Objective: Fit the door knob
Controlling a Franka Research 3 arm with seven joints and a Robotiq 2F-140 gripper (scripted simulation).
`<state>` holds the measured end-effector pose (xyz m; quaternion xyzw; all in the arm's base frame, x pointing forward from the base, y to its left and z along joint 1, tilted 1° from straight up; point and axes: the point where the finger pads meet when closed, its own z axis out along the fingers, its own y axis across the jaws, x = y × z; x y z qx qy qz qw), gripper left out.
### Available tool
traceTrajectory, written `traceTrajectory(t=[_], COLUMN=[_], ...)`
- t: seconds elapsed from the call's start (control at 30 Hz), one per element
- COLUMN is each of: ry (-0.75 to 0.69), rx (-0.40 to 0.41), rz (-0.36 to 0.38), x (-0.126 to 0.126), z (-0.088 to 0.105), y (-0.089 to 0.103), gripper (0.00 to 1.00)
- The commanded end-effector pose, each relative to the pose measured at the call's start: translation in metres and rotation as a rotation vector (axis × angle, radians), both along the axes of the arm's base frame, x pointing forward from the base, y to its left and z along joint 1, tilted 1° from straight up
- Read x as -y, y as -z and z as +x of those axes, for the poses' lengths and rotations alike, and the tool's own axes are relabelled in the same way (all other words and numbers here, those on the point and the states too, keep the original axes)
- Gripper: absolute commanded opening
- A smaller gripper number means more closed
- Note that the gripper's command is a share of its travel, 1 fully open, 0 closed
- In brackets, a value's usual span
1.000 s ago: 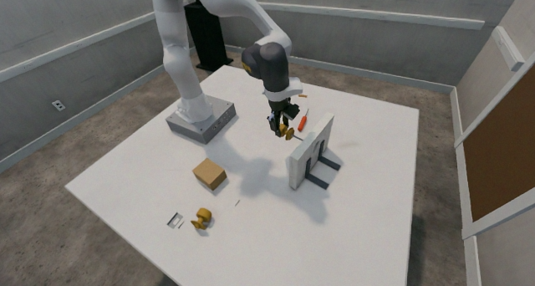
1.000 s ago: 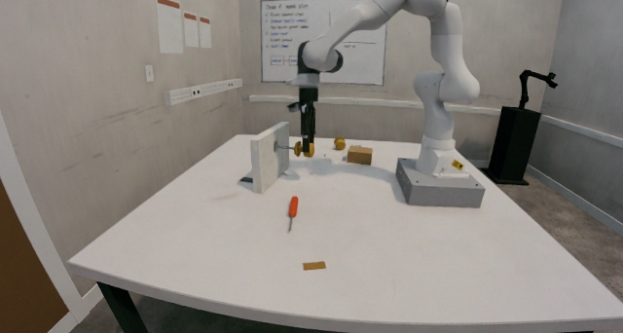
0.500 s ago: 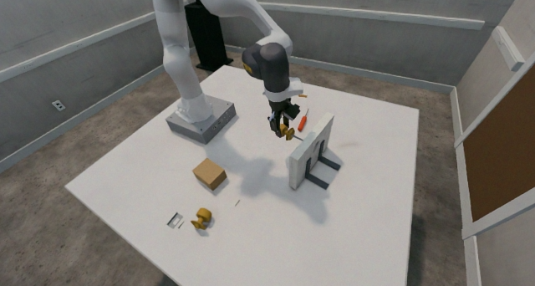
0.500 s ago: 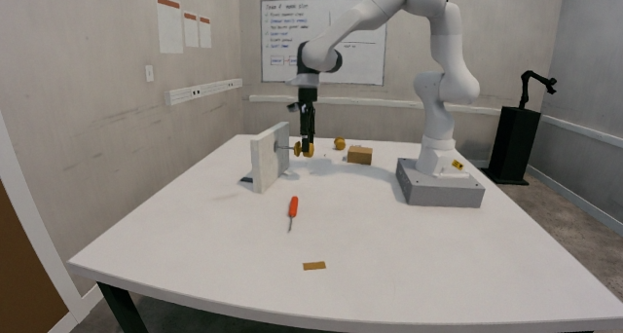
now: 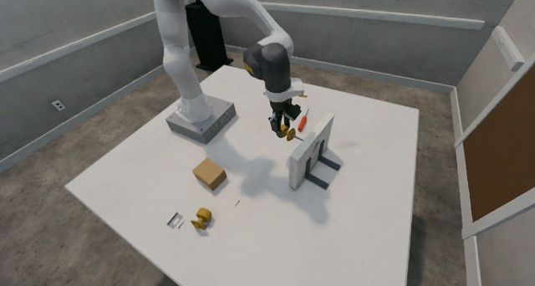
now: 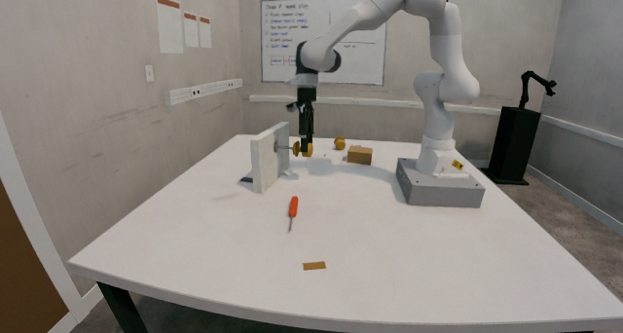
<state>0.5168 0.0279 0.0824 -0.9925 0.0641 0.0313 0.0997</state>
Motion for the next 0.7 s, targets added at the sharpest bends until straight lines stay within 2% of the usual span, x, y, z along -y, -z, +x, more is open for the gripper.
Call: traceTrajectory(t=[0.0, 0.67], ry=[-0.006, -0.006], rx=[0.004, 0.004], rz=[0.005, 0.005], x=[-0.0011, -0.0007], z=[0.0023, 0.0057], y=[-0.0018, -0.0018], gripper=[0.42, 0.42])
